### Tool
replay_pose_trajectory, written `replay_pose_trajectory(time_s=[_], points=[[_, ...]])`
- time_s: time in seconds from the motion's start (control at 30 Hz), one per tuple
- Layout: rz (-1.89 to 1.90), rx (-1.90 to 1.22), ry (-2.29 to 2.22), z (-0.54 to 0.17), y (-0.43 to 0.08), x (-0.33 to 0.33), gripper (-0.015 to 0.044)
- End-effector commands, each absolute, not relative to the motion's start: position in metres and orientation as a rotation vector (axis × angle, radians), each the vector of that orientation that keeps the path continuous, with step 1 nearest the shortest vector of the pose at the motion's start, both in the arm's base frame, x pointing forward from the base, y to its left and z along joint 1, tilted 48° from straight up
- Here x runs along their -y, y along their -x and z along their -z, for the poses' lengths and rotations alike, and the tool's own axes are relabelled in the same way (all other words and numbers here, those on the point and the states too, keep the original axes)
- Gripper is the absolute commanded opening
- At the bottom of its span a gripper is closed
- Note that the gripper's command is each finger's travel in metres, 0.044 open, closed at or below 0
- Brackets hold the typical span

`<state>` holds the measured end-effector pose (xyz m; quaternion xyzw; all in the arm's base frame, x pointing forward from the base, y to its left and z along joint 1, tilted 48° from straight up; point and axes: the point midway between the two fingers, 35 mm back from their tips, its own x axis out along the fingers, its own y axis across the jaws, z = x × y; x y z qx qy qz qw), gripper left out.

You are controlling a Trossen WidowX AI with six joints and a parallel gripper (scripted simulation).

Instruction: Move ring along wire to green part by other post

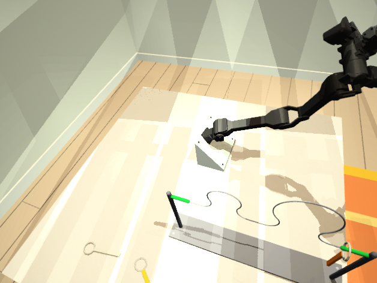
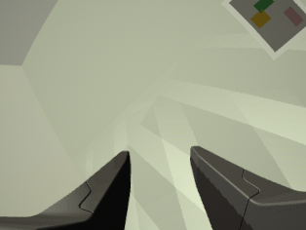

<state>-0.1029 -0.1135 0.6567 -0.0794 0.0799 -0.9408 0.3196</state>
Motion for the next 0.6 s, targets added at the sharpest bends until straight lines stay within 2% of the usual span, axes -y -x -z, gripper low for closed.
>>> replay_pose_trajectory(time_s=[0.0, 0.3, 0.57], points=[[2.321, -0.132, 0.214, -0.654, 0.064, 0.151, 0.0160], [2.020, 0.041, 0.164, -0.646, -0.017, 0.186, 0.0160], [1.742, 0.164, 0.086, -0.636, -0.098, 0.188, 0.0160]])
